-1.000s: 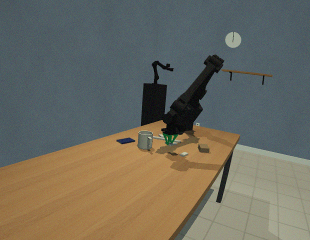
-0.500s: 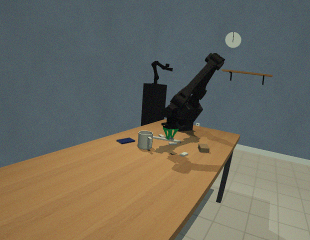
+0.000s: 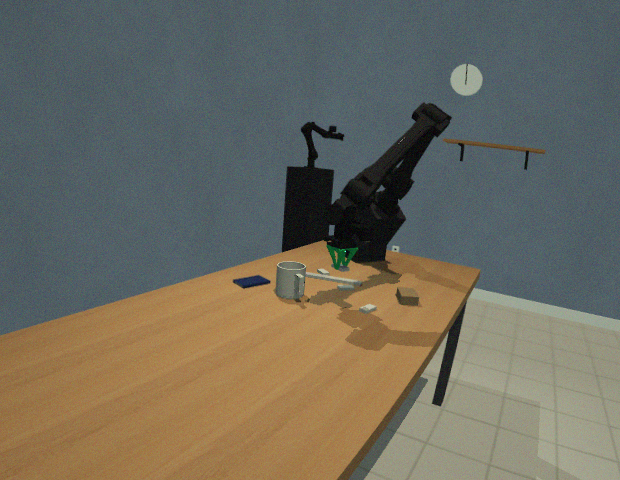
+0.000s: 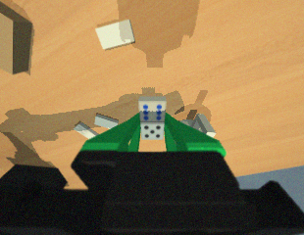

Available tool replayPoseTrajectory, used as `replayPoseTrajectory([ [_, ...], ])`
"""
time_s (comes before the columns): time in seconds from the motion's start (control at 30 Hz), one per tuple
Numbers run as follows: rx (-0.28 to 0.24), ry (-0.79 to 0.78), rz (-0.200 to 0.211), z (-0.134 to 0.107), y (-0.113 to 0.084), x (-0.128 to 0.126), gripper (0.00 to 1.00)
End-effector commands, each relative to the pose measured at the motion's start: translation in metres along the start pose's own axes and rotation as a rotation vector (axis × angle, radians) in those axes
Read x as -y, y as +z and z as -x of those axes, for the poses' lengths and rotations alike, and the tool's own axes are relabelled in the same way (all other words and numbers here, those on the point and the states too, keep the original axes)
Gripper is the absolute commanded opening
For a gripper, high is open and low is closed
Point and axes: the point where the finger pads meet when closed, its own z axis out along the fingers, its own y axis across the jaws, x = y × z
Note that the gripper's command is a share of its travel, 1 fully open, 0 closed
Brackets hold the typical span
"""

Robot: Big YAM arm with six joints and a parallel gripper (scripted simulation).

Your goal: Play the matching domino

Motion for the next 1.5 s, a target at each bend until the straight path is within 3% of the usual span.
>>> replayPoseTrajectory([
  [0.0,0.026,-0.029,-0.052,0.013,-0.029,0.018,0.23],
  [0.07,0.026,-0.029,-0.052,0.013,-0.029,0.018,0.23],
  [0.1,0.007,-0.006,-0.017,0.003,-0.009,0.005,0.23],
  [0.4,0.028,-0.036,-0.057,0.016,-0.031,0.019,0.23],
  [0.63,0.028,-0.036,-0.057,0.016,-0.031,0.019,0.23],
  [0.67,0.008,-0.013,-0.021,0.003,-0.012,0.006,0.23],
  [0.97,0.03,-0.038,-0.062,0.018,-0.032,0.021,0.23],
  [1.2,0.03,-0.038,-0.062,0.018,-0.032,0.021,0.23],
  [1.23,0.008,-0.014,-0.021,0.004,-0.012,0.006,0.23],
  [1.47,0.027,-0.033,-0.056,0.017,-0.028,0.019,0.23],
])
